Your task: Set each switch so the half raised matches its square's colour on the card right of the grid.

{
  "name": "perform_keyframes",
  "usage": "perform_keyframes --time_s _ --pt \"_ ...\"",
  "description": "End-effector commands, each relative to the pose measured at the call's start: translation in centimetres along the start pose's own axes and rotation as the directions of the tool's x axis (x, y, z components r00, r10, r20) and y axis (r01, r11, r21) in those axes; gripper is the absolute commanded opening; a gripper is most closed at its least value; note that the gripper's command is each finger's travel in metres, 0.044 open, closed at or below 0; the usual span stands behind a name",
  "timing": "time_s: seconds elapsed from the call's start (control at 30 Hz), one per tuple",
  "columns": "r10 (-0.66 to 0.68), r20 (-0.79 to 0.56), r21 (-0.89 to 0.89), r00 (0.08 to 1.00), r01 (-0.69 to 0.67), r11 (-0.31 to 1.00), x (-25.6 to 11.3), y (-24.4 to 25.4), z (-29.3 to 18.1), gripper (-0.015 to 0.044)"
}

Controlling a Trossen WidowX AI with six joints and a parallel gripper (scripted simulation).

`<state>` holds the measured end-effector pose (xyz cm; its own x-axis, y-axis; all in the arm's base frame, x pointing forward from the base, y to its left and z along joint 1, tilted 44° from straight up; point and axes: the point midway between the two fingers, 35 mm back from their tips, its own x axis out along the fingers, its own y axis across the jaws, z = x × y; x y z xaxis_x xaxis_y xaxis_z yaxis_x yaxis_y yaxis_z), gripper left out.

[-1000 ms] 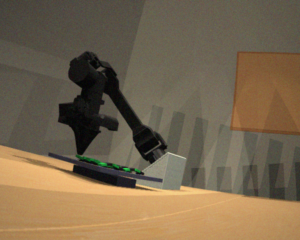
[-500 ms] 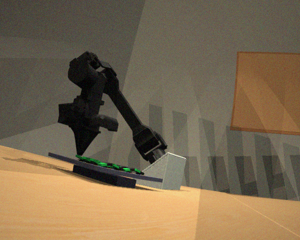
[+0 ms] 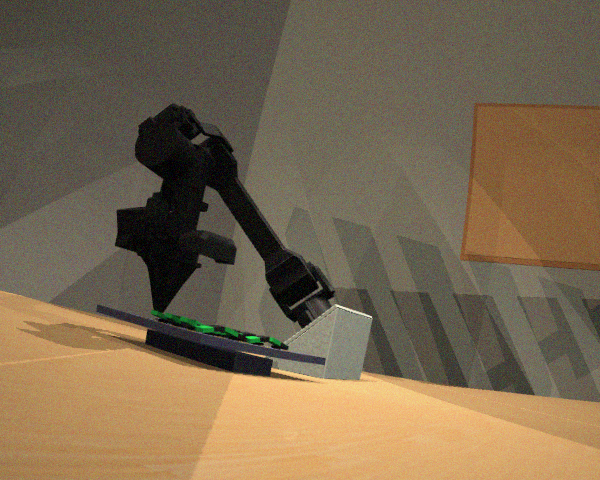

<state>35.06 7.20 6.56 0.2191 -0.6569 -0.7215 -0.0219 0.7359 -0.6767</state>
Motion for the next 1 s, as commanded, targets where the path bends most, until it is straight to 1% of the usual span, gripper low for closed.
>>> perform_keyframes --time_s 0.0,0.73,0.8,0.9,0.97 --pt "-0.005 -0.001 -0.006 1.0 0.005 1.0 0.2 0.0 -0.1 0.0" --pt "-0.005 -0.001 -0.006 1.0 0.005 1.0 0.5 0.0 0.0 0.0" --pt "0.001 0.004 0.0 1.0 -0.001 1.0 -0.7 0.0 0.0 0.0" --pt "-0.001 0.02 -0.005 1.0 0.001 1.0 -5.1 0.1 -0.2 0.0" --pt "-0.002 0.024 -0.007 1.0 0.003 1.0 -6.1 0.1 -0.3 0.0"
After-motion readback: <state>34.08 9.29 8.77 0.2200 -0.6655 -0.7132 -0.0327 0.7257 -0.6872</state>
